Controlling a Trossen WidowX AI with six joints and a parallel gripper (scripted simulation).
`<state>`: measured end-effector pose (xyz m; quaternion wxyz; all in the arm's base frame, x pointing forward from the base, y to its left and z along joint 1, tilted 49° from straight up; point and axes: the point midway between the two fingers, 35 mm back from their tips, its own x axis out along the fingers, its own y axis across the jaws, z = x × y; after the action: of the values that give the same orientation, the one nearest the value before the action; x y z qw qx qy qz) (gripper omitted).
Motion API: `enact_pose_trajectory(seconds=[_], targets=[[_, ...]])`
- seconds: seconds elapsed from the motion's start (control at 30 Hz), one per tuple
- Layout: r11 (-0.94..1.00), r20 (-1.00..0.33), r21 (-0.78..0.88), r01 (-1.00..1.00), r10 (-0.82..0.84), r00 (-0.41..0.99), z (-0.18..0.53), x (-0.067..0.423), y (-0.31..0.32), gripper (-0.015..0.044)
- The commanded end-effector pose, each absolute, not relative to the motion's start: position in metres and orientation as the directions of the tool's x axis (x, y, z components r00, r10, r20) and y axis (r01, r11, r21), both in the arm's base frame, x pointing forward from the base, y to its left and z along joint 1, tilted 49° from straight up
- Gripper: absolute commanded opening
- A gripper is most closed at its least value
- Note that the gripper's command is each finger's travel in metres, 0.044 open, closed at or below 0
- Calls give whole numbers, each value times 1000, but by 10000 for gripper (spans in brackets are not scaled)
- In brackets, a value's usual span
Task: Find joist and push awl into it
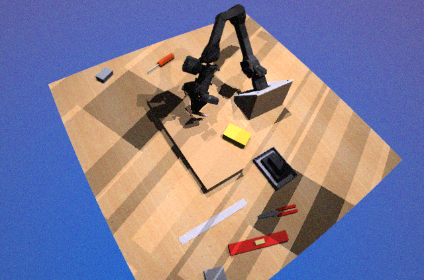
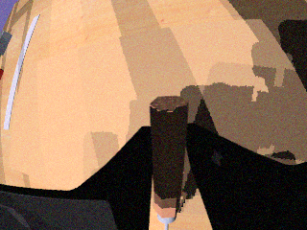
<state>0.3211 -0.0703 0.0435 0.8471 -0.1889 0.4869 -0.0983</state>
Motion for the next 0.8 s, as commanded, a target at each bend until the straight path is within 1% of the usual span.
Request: enact_pose_trajectory(seconds=[0.0, 0.2, 0.4, 0.77], targets=[[905, -735, -423, -38, -319, 598, 53, 331, -70, 0], [882, -620, -467, -53, -284, 731, 73, 342, -74, 0], [840, -476, -540, -49, -256, 841, 98, 348, -78, 0], [701, -162, -712, 31, -206, 965, 153, 342, -82, 0]])
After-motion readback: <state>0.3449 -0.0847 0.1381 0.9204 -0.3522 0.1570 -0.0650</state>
